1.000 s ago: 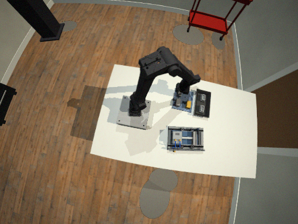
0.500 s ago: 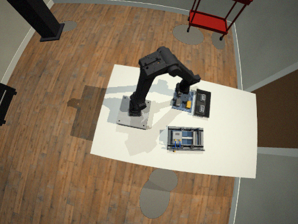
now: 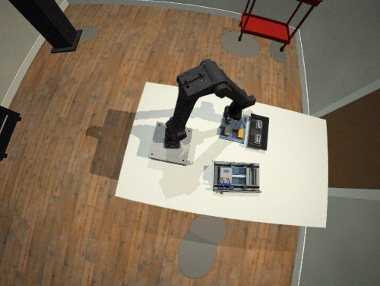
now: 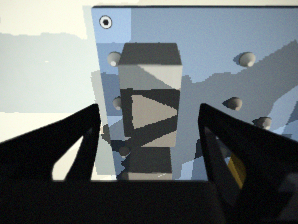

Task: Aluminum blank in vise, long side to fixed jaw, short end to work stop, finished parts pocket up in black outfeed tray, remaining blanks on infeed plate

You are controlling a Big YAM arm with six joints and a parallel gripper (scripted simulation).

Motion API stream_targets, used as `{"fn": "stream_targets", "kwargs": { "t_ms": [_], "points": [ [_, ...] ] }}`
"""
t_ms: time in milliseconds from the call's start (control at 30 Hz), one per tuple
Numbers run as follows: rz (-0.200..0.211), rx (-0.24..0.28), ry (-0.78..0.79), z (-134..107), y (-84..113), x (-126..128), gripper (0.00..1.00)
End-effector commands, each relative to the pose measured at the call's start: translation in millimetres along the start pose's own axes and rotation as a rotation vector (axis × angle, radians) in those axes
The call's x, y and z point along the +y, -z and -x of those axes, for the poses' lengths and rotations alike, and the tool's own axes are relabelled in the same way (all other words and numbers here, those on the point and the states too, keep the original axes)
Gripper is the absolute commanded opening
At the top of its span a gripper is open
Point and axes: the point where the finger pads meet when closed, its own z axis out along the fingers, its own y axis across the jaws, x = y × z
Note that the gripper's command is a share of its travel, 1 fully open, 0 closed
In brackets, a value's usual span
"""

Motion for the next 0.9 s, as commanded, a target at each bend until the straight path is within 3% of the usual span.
{"fn": "stream_targets", "kwargs": {
  "t_ms": [0,867],
  "points": [
    [-0.053,-0.041,0.007,11.6,16.2,-19.9,0.64],
    [-0.055,-0.043,0.007,14.1,16.7,-23.1,0.64]
  ]
}}
